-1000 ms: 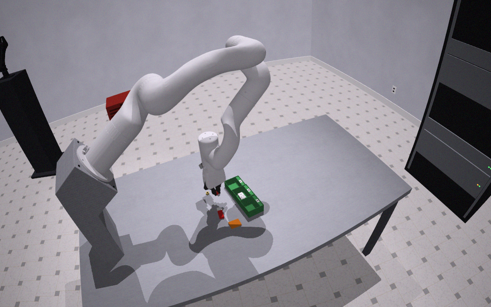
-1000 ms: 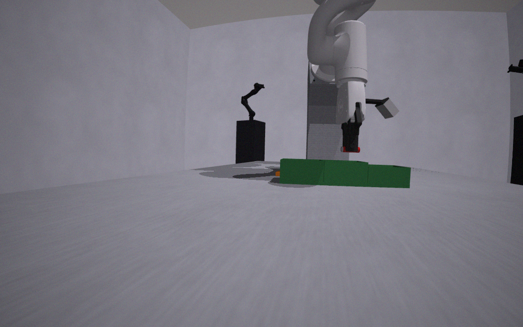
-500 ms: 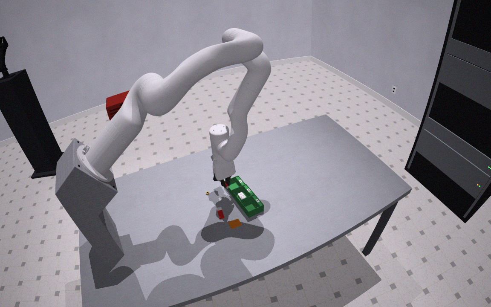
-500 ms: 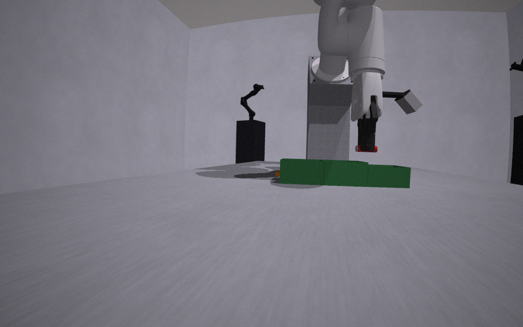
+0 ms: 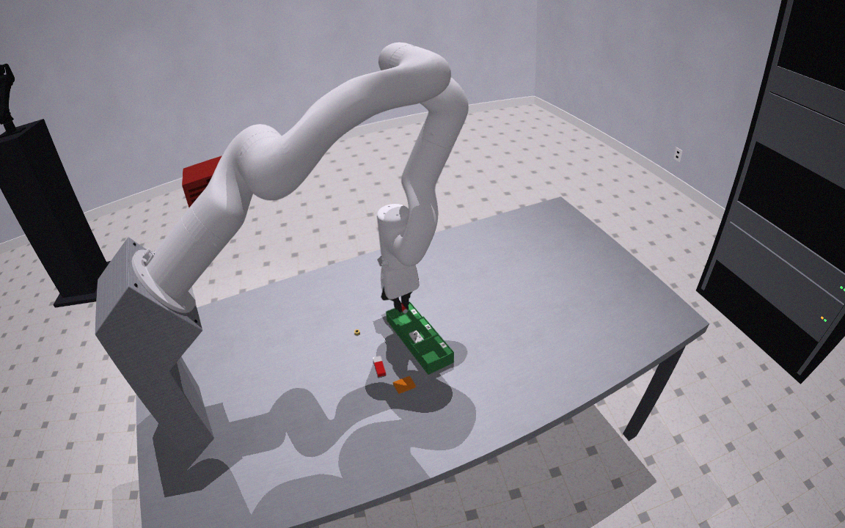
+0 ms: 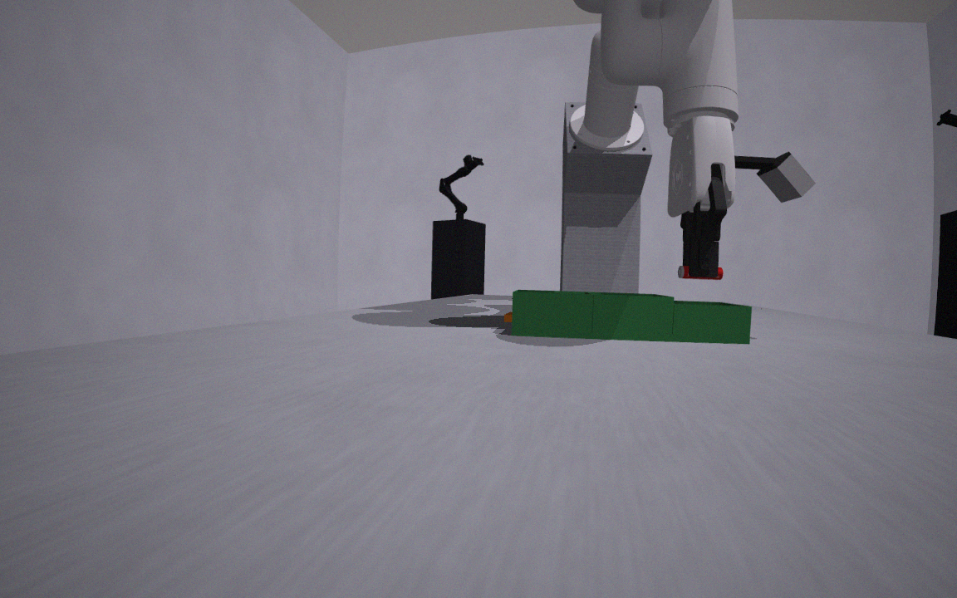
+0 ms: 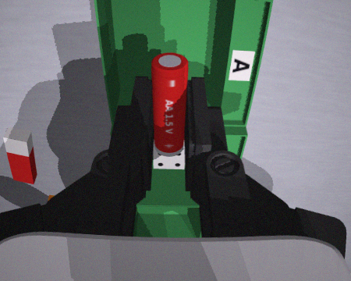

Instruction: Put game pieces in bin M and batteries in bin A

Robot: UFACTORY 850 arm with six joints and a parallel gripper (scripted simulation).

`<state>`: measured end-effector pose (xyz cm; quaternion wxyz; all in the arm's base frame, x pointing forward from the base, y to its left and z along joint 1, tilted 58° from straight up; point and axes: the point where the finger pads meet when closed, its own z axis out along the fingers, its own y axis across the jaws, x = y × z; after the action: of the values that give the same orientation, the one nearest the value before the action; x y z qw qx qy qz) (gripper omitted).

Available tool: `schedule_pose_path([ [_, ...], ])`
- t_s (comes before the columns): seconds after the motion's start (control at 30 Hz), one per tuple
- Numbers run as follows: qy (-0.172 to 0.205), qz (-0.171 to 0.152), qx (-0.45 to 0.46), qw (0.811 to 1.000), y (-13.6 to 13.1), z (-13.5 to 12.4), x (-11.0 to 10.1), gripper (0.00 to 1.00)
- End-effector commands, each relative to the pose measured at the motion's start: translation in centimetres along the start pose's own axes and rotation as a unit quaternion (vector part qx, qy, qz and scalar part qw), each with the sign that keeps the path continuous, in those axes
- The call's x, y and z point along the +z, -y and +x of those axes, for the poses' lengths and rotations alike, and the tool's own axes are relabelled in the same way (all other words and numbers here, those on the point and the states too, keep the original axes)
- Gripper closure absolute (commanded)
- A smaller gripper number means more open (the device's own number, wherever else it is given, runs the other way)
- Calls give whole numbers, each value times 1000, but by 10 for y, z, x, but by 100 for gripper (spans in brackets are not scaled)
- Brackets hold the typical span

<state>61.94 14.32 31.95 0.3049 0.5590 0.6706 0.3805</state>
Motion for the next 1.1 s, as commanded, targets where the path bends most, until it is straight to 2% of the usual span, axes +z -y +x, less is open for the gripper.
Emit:
schedule_pose_path([
  [0.0,0,0,0,1000,-1,0,0,100],
  [0.3,0,0,0,1000,0,0,2,100],
  [1.07,0,0,0,1000,0,0,44,100],
])
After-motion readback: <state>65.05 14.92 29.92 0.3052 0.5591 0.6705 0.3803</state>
